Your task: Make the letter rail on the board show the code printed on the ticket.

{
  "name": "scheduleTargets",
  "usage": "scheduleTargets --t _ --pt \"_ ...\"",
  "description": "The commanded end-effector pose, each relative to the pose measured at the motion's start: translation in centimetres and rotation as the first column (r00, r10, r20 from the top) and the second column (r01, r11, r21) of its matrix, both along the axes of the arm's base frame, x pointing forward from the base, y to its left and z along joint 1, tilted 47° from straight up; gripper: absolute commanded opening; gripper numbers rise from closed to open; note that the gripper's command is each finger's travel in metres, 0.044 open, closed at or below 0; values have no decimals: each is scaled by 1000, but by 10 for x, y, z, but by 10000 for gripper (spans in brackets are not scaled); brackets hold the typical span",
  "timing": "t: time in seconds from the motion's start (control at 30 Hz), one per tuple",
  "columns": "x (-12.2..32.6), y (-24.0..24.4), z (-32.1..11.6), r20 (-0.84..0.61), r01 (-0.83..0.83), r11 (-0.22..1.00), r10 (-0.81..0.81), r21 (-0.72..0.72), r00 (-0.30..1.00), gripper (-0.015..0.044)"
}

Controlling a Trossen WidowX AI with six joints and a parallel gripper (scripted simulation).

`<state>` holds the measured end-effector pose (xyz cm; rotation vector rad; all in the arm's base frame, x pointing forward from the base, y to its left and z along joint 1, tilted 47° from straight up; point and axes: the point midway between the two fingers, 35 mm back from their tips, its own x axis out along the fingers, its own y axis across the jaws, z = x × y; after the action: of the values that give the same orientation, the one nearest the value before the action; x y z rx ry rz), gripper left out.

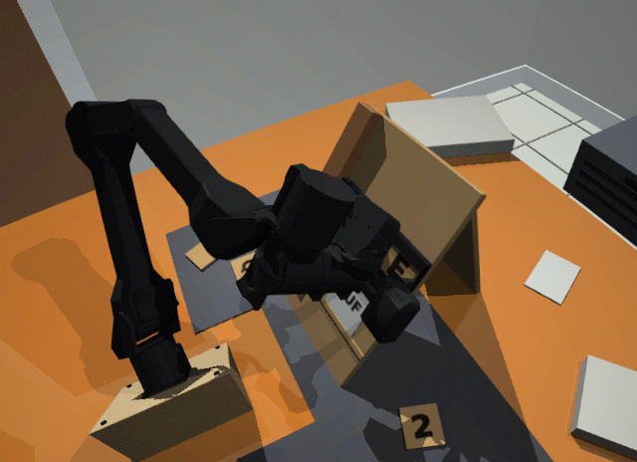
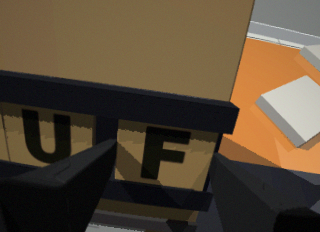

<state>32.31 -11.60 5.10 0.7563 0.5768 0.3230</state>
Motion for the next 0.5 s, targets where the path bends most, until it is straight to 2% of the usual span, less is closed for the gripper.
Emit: scheduleTargets --t 0.0,0.23,0.47 --pt "0 1 2 -1 4 1000 -4 0 1000 0" --pt "0 3 4 -1 4 1000 -4 0 1000 0" --pt "0 3 3 0 0 1000 0 0 1000 184"
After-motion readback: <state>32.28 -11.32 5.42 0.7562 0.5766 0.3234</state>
